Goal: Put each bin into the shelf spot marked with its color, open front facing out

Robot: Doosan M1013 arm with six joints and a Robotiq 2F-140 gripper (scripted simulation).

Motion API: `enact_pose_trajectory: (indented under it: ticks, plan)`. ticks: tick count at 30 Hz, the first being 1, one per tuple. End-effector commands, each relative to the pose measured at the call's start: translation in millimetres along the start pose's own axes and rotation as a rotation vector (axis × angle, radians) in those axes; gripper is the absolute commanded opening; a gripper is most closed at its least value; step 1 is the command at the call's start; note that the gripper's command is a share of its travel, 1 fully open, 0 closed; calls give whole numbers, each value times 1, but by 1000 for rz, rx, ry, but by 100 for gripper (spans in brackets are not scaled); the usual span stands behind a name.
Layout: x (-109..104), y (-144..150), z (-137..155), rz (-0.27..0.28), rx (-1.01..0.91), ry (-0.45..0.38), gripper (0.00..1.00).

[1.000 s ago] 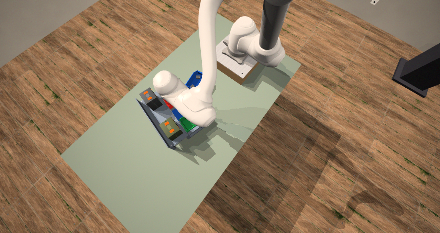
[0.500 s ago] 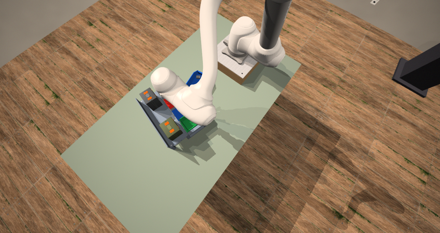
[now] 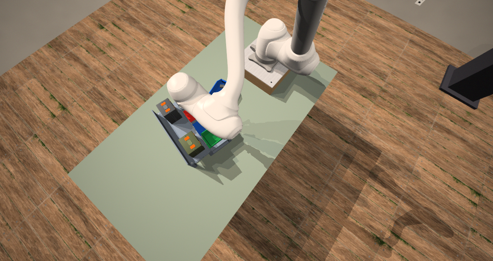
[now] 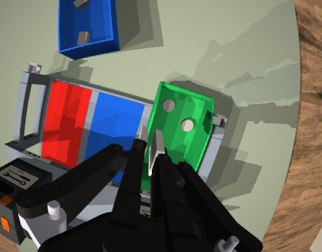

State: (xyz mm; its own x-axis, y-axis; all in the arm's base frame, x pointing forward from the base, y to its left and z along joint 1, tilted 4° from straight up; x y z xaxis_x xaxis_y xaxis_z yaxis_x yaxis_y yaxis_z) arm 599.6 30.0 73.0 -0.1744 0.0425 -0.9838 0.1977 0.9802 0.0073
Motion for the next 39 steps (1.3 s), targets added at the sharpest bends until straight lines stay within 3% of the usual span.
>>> enact_pose_trajectory:
  ticks: [1,39]
  plan:
    - [-9,0,3,-1,5,-6,15]
    - [-16,0,5,-1,6,-10,15]
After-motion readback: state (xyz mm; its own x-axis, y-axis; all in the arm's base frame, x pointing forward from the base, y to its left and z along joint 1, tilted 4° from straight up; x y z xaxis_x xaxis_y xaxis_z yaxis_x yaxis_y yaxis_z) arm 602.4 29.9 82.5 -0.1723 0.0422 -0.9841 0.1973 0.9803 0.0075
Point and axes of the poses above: the point where the finger pads meet when closed, its own x axis out along the fingers, its own y axis across the jaws, z = x × y, the point moved 3 cm from there along -x, back along the fingers, and after that the axes turned 3 degrees about -x, right-handed, at the moved point
